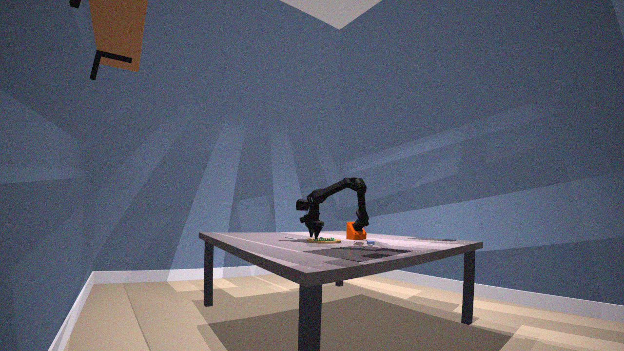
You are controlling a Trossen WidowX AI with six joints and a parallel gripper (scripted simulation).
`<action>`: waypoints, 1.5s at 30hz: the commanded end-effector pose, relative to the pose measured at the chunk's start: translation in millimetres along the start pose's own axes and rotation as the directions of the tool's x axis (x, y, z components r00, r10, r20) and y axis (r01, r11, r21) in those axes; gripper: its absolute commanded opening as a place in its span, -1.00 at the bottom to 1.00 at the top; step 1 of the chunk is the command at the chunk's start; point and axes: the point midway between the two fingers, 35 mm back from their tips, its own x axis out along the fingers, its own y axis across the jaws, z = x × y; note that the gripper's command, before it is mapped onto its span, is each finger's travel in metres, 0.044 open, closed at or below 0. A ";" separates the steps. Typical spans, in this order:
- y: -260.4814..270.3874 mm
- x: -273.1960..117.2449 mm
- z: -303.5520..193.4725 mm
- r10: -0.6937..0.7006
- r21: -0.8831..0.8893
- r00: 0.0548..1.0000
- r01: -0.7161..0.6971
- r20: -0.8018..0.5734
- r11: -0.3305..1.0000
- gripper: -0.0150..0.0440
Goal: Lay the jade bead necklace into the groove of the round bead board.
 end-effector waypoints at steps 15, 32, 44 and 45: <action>2.0 -31.4 -11.3 -0.004 -0.458 1.000 0.004 0.000 0.889 0.29; 2.3 -21.5 -9.5 -0.004 -0.474 1.000 0.008 0.008 0.881 -0.08; 2.2 -2.5 -10.7 -0.003 -0.471 1.000 0.004 0.003 0.882 -0.08; 2.2 -0.9 -10.8 -0.003 -0.471 1.000 0.004 0.003 0.882 -0.08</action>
